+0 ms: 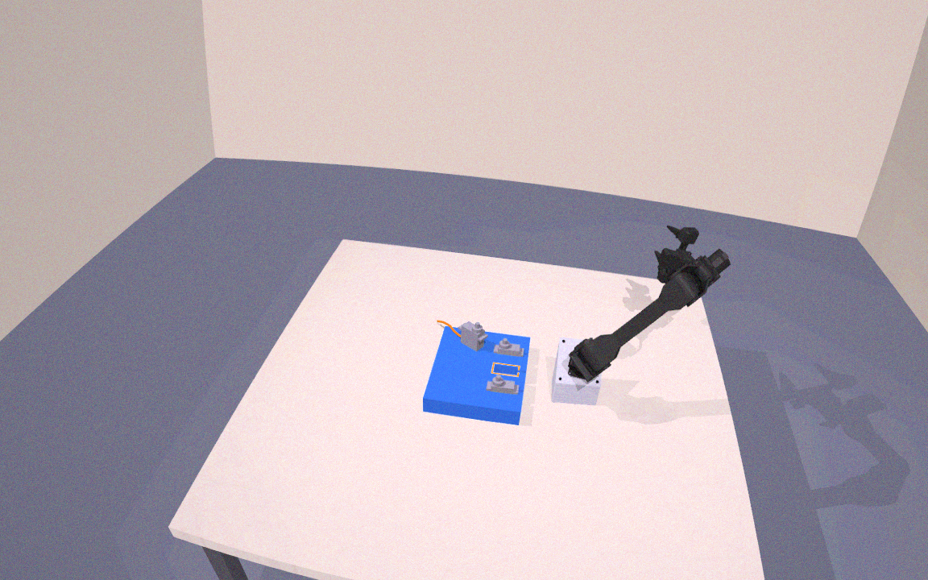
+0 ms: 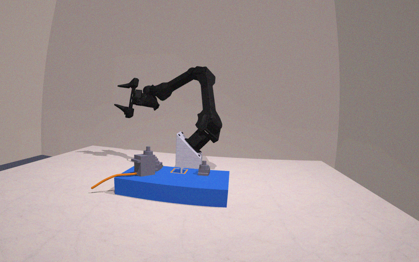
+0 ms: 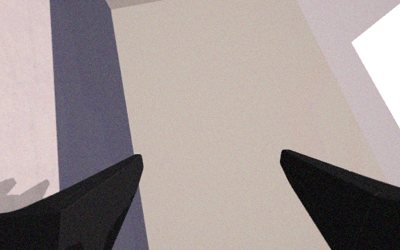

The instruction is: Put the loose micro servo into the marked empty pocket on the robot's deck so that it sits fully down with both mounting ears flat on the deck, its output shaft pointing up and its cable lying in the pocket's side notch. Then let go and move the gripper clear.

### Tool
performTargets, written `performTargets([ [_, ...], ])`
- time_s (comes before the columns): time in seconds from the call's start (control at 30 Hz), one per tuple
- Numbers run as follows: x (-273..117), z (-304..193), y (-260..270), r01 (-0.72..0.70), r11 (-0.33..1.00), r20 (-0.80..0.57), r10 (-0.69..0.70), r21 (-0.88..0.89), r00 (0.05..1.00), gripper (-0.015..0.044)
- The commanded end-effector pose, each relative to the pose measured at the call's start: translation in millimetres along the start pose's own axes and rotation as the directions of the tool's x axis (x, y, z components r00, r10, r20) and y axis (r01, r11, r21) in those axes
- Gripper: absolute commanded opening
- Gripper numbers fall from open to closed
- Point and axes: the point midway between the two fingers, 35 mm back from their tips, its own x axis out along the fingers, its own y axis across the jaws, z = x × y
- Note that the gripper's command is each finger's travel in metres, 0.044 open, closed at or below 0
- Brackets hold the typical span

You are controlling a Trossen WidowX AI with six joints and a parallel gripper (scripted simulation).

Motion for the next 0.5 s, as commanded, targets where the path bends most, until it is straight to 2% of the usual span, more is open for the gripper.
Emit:
performTargets([
  [0.0, 31, 31, -3, -0.073, 0.995, 0.066, 0.069, 0.066, 0.995, 0.044],
  [0.2, 70, 76, -5, -0.204, 0.96, 0.144, 0.178, 0.193, 0.974, 0.044],
  [0.47, 108, 135, 0, -0.365, 0.892, 0.218, 0.313, 0.266, 0.924, 0.044],
])
